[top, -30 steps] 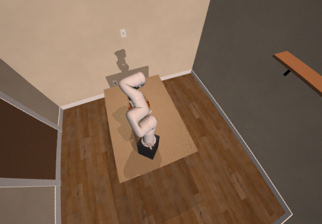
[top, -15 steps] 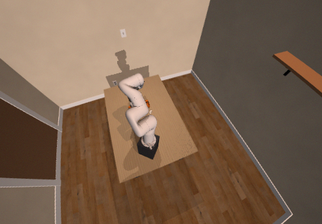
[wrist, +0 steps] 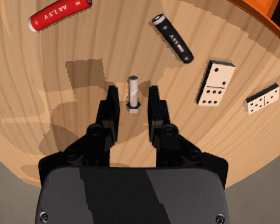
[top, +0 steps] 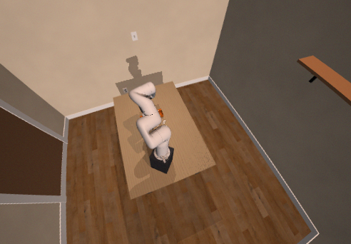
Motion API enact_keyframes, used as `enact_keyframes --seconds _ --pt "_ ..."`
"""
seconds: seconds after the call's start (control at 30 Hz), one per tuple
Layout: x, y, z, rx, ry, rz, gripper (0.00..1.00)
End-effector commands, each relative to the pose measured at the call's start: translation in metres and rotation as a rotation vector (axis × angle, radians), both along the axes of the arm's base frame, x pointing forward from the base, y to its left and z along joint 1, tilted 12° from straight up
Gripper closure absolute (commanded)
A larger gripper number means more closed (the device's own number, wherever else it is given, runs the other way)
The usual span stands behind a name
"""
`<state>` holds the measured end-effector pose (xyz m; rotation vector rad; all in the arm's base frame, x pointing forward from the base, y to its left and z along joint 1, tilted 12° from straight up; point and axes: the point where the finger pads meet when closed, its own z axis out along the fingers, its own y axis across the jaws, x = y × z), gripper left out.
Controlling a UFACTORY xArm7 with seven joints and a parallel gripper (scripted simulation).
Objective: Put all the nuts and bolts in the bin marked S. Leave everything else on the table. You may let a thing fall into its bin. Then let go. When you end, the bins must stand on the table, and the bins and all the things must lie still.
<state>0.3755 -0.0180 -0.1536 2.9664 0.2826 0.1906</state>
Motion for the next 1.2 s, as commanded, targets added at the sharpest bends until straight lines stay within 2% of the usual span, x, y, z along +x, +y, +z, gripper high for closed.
enact_keyframes --seconds 0.0,0.63,0.67,1.17 --pt "0.0009 -0.0006 -0.0045 0.000 -0.001 0.000 0.71" --pt "0.0012 -0.0013 -0.0098 0.000 -0.001 0.000 0.71" --pt "0.0012 -0.0013 -0.0098 0.000 -0.001 0.000 1.00" --pt "0.0012 -0.0013 -0.0098 0.000 -0.001 0.000 1.00"
